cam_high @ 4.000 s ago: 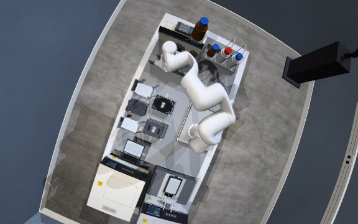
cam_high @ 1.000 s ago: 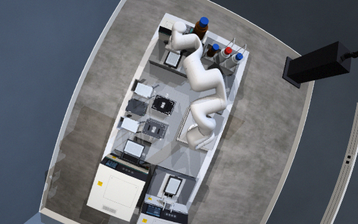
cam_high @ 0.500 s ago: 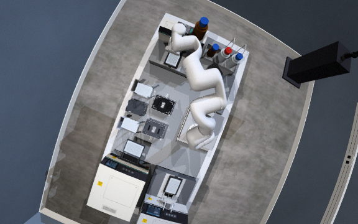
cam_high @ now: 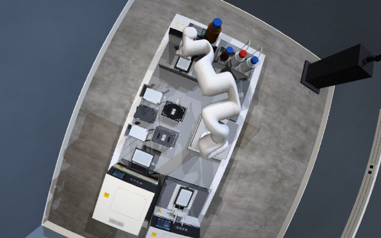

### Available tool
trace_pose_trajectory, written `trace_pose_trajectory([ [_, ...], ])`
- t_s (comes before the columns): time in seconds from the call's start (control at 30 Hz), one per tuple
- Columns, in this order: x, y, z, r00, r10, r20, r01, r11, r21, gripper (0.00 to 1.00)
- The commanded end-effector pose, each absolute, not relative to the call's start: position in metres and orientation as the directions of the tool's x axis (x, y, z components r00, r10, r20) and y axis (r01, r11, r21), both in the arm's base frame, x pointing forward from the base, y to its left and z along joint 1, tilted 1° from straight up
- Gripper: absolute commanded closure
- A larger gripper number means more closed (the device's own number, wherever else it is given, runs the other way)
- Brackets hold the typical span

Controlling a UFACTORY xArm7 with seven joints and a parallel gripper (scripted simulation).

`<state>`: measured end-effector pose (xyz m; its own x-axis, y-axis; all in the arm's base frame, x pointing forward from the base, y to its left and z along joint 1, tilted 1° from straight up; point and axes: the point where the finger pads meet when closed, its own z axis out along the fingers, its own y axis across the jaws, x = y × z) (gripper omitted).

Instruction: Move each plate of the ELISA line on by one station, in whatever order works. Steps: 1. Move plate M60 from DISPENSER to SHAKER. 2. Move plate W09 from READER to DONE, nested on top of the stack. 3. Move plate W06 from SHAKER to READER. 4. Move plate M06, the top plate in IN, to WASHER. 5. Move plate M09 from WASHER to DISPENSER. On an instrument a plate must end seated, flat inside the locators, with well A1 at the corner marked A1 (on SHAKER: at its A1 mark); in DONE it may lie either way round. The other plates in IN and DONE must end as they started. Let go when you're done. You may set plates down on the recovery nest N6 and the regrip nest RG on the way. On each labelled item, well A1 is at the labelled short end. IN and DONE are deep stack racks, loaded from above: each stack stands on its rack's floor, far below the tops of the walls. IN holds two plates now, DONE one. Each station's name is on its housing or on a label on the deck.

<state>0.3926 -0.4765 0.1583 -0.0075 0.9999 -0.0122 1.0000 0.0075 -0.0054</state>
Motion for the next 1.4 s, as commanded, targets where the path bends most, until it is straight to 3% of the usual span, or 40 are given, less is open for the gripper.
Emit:
trace_pose_trajectory([
  [0.0,0.393,-0.478,0.157,-0.008,1.0,-0.016,1.0,0.007,-0.002,0.0],
  [1.37,0.393,-0.478,0.108,-0.008,1.0,-0.016,1.0,0.007,-0.002,0.0],
])
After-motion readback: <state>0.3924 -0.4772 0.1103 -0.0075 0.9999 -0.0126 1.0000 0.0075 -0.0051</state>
